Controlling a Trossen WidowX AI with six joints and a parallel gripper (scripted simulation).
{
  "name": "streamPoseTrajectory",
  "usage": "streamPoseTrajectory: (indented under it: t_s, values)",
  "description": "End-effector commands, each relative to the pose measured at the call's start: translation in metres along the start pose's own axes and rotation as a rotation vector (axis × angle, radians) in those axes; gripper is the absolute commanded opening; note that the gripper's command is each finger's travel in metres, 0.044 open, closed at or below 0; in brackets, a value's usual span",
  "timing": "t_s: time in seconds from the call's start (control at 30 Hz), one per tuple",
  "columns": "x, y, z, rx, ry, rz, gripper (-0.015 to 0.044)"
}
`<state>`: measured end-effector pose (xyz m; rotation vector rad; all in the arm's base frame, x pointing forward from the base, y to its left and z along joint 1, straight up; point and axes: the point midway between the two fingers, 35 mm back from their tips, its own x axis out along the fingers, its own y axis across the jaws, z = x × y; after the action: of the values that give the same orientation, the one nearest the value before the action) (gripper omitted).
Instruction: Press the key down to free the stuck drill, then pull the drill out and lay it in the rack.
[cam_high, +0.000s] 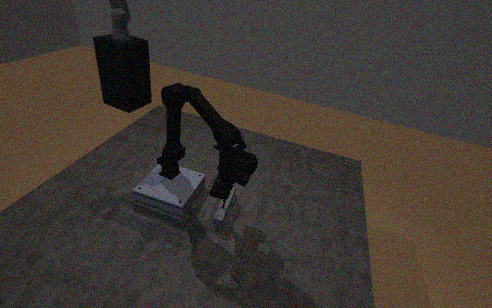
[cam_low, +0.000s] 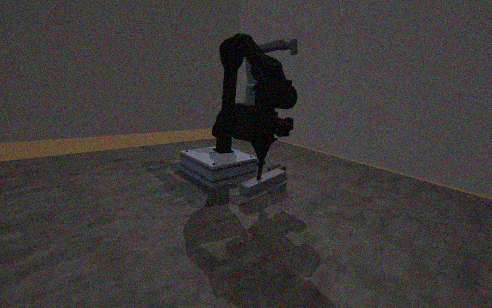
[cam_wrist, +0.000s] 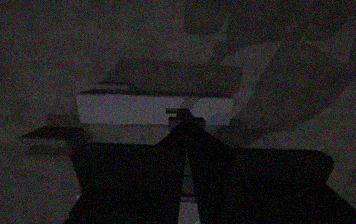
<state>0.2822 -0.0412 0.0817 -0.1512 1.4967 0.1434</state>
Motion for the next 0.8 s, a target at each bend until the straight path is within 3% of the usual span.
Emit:
streamPoseTrajectory:
  t_s: [0.0,0.77]
  values:
    - [0.019,0.0,-0.007,-0.001,0.044,0.007,0.0]
    - [0.03,-0.001,-0.006,-0.001,0.044,0.007,0.0]
